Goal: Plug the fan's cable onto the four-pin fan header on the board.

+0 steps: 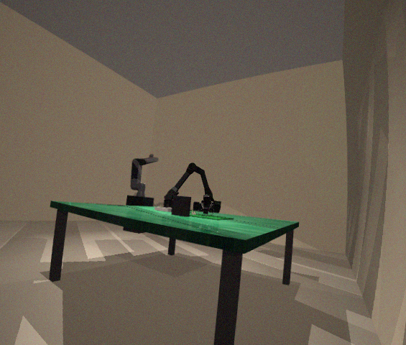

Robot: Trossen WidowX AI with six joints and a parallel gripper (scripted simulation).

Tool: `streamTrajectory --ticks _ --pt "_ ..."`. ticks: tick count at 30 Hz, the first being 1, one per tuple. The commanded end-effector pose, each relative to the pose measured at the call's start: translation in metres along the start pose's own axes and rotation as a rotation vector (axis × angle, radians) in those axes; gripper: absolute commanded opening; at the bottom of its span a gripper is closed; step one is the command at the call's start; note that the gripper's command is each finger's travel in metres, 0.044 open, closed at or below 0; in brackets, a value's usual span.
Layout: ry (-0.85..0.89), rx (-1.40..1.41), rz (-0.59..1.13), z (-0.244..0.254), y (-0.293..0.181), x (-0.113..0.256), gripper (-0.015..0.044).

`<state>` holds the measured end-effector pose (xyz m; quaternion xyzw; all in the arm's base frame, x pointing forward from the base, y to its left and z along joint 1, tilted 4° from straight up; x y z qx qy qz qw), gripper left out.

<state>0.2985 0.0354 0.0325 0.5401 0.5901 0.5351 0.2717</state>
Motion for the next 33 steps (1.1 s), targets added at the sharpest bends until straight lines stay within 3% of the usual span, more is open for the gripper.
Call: streamTrajectory --ticks 1,33 --pt "0.0 -0.005 -0.003 0.001 -0.004 -0.001 0.0" --pt "0.0 0.001 0.0 0.003 -0.011 -0.002 0.0"
Point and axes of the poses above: the point midway between the two fingers, 35 mm back from their tips, its own x axis back along the fingers, its own z axis across the jaws, y = z × x, the point moved 9 cm from there along x, back along the fingers, and after that the axes turned 15 degrees about x, right-handed, at the moved point
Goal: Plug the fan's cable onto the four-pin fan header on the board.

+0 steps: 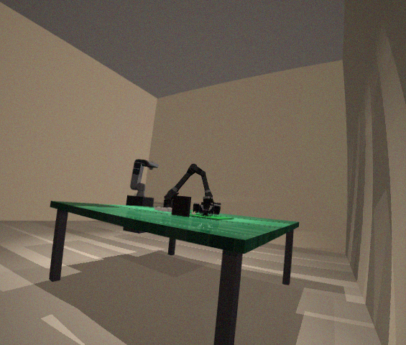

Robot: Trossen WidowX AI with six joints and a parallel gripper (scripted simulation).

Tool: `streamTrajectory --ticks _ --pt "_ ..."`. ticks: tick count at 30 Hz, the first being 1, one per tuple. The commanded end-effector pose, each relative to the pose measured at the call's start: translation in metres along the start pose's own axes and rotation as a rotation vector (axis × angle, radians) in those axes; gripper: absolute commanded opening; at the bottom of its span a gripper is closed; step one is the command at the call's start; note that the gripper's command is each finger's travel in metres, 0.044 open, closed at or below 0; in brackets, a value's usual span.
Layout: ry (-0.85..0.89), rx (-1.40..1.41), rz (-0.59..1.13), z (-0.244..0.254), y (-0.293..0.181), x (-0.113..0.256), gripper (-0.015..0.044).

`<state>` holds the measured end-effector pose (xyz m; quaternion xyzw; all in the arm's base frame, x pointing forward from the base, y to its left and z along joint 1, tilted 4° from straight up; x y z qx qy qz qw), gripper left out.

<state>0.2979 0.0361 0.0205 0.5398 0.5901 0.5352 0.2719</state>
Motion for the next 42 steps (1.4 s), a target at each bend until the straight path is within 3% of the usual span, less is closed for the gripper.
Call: streamTrajectory --ticks 1,26,34,42 --pt "0.0 0.001 0.0 -0.0001 0.0001 0.0 0.0" --pt "0.0 0.001 0.0 -0.0001 0.0001 0.0 0.0" --pt "0.0 0.0 0.0 0.0 0.0 0.0 0.0205" --pt "0.0 0.0 0.0 0.0 0.0 0.0 0.0205"
Point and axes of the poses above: the point midway between the two fingers, 35 mm back from their tips, its own x axis back along the fingers, its own z axis across the jaws, y = z × x, the point moved 9 cm from there along x, back along the fingers, and after that the axes turned 15 degrees about x, right-handed, at the moved point
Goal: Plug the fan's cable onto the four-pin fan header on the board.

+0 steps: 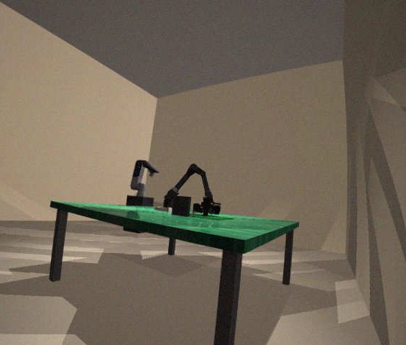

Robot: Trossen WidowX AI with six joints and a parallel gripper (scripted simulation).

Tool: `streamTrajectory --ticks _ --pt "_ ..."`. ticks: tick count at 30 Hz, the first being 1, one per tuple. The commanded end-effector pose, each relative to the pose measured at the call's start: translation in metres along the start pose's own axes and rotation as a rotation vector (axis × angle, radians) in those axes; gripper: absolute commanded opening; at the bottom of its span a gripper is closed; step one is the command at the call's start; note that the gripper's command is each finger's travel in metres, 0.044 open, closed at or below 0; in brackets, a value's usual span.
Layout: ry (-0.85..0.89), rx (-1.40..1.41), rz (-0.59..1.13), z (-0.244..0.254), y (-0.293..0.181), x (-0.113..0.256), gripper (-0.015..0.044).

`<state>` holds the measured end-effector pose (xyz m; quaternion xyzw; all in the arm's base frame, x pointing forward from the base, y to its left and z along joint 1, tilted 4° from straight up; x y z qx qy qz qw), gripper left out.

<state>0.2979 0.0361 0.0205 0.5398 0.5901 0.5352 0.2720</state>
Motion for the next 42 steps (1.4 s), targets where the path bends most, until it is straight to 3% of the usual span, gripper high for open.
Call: streamTrajectory --ticks 1,16,42 --pt "0.0 0.0 0.0 0.0 0.0 0.0 0.0205" --pt "0.002 0.0 0.002 0.0 0.0 0.001 0.0205" --pt "0.019 0.004 0.03 -0.002 0.02 0.063 0.0205"
Point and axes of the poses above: the point midway between the two fingers, 35 mm back from their tips, its own x axis back along the fingers, its own z axis across the jaws, y = z × x, the point moved 9 cm from there along x, back along the fingers, and after that the axes turned 15 degrees about x, right-handed, at the moved point
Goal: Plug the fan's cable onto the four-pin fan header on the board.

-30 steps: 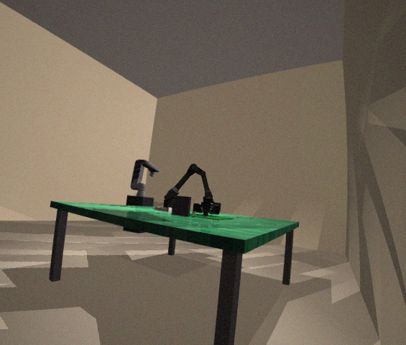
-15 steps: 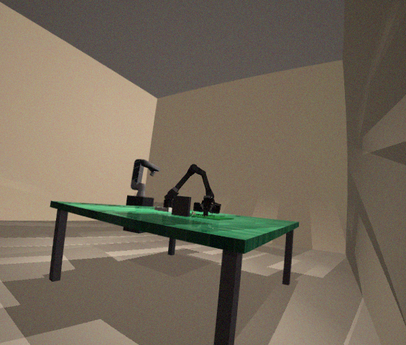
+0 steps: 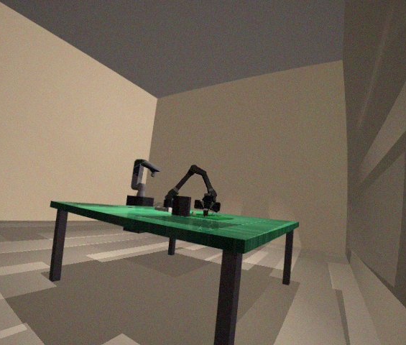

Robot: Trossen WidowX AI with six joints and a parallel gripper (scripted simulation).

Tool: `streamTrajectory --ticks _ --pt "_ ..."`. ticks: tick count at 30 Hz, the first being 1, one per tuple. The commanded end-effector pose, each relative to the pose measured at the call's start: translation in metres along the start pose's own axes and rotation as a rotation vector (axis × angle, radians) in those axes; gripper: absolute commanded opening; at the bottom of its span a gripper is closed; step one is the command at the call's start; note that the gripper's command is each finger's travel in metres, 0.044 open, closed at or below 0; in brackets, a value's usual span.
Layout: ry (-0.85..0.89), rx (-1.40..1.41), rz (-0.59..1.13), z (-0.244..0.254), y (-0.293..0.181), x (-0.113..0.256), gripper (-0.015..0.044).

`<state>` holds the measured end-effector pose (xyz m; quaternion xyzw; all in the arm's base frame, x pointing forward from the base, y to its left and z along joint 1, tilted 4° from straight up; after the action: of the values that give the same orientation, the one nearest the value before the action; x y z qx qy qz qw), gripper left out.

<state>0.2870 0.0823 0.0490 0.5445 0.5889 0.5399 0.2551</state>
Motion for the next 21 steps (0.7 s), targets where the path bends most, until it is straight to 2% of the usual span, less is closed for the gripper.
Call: streamTrajectory --ticks 1,15,21 --pt "-0.001 -0.01 0.002 0.0 0.005 0.013 0.0205" --pt "-0.016 -0.013 -0.02 -0.008 0.022 0.047 0.0205" --pt "-0.056 0.0 0.036 -0.009 0.028 0.043 0.0205"
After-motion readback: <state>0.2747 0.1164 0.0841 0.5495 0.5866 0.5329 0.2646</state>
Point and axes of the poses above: the point midway between the two fingers, 35 mm back from their tips, its own x axis back along the fingers, its own z axis across the jaws, y = z × x, the point moved 9 cm from there along x, back along the fingers, and after that the axes turned 15 degrees about x, right-handed, at the moved point
